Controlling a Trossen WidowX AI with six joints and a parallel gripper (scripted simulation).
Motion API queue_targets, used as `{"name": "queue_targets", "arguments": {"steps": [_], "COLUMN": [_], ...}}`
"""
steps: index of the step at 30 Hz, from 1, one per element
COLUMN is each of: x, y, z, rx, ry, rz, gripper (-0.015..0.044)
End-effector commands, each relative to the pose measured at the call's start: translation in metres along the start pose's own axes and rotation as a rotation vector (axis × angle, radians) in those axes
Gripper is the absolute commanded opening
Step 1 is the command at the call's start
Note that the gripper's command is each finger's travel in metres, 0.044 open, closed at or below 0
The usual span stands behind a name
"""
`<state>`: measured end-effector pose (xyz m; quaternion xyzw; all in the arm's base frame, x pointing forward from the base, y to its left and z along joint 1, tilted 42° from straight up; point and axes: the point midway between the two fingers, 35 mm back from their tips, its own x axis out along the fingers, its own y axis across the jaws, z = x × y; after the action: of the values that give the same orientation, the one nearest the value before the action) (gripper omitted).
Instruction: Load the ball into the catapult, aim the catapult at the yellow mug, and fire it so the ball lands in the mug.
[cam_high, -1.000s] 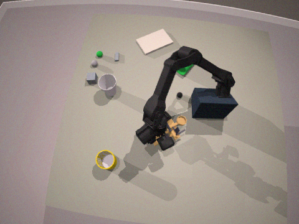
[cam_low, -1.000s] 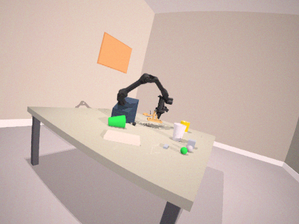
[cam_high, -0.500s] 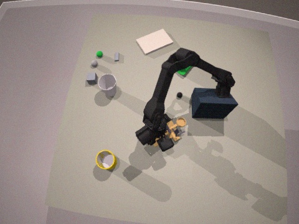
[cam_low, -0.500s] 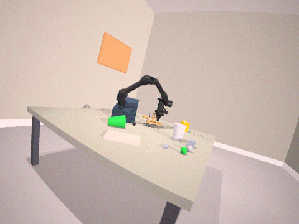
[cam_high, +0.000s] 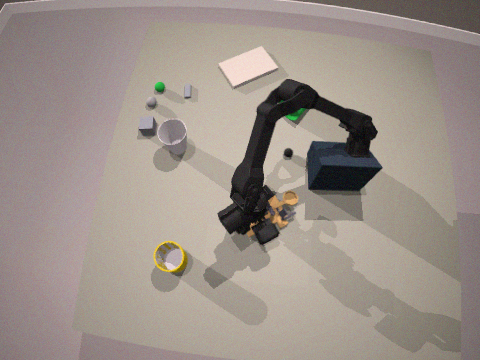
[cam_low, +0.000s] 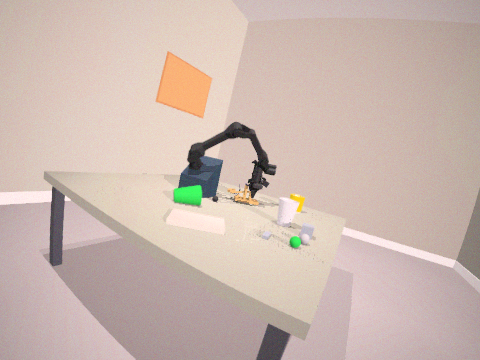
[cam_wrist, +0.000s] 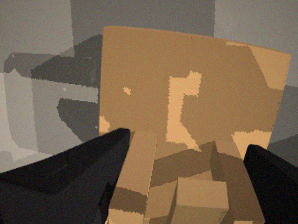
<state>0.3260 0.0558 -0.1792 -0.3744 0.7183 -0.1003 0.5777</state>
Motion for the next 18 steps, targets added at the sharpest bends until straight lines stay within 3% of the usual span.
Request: {"name": "queue_targets", "arguments": {"steps": [1, 3, 18], "x": [-0.0004, -0.0004, -0.0029], "y": [-0.0002, -0.0002, -0.0001], "z": [0.0004, 0.0004, 0.0008], "rx": [0.003, 0.003, 0.003], "ry": [-0.001, -0.001, -0.001], "rz": [0.001, 0.001, 0.001], "gripper": [0.0000, 0.0000, 0.0394]}}
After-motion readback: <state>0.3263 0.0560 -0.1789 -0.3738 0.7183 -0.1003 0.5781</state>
